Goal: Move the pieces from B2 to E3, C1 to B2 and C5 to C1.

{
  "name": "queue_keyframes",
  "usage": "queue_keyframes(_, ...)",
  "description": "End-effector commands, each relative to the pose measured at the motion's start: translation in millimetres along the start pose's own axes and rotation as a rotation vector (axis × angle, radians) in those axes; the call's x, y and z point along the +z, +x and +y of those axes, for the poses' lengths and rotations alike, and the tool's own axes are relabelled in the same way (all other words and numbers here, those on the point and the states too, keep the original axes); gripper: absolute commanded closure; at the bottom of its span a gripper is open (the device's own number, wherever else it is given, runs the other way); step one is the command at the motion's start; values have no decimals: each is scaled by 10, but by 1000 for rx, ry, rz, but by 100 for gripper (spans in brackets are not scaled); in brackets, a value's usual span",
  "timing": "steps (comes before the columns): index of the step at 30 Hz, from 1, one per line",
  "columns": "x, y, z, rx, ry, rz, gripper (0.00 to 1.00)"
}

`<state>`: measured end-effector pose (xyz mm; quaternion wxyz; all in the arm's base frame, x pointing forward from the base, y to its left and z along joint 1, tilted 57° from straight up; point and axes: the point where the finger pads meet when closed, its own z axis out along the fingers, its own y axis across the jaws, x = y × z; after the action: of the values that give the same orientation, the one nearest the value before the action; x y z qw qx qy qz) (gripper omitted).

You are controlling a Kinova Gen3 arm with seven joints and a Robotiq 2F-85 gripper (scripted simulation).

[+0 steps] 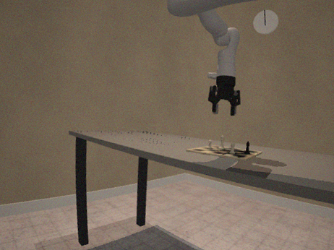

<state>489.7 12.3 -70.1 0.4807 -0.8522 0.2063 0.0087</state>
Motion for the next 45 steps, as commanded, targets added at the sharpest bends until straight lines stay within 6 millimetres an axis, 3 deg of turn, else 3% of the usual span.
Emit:
queue_keyframes(1, -3, 6, -2, -55, 0, 2, 0)
queue_keyframes(21, 38, 10, -10, -428, 0, 2, 0)
queue_keyframes(45, 55, 12, -14, -586, -1, 3, 0)
